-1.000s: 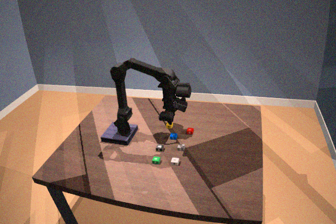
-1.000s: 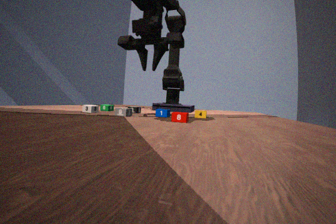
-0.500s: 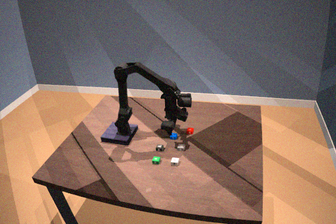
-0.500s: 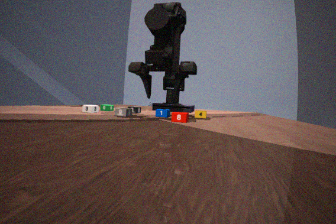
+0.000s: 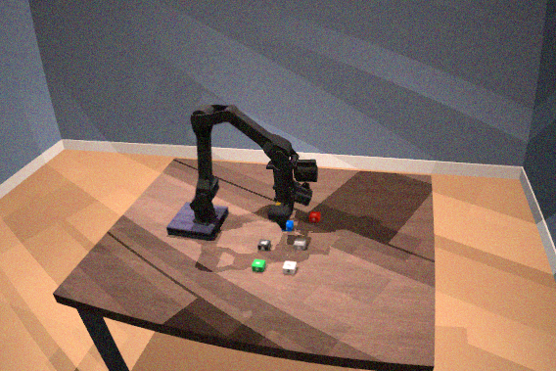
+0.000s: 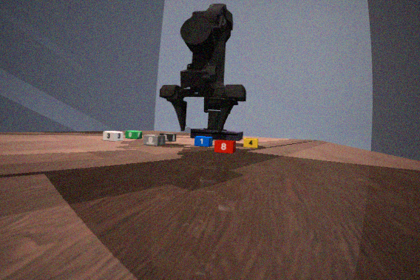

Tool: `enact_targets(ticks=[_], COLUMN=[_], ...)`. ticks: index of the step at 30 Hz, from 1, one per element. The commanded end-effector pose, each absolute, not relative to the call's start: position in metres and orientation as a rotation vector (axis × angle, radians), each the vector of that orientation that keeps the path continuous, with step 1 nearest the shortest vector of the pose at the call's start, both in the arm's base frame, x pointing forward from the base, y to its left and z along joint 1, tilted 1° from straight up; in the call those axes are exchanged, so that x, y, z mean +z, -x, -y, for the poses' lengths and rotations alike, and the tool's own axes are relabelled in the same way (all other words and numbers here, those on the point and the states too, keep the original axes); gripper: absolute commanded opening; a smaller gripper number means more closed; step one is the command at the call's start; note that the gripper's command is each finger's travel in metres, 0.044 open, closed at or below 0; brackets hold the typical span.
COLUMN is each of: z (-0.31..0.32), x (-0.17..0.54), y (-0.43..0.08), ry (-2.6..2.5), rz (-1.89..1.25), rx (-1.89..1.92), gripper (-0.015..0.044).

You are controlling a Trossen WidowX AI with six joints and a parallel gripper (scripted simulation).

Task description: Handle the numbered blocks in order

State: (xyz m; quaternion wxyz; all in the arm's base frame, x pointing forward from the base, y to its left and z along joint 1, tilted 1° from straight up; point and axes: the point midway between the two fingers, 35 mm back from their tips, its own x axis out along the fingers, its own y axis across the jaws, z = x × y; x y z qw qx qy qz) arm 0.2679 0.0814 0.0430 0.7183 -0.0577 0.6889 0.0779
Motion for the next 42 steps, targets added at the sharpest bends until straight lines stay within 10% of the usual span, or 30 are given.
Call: enact_targets(ticks=[1,11,22,42], z=[-0.081,-0.081,-0.081,-0.081], x=[0.035,0.021,0.021,0.021], y=[-0.265,-0.265,-0.265,-0.265], ry=[0.125,0.125,0.125,0.125], rz=[-1.535,-1.536,-1.536,-1.536], rx=[0.166,0.166,0.166,0.166], gripper=[0.0400,0.0400,0.0120,0.0120])
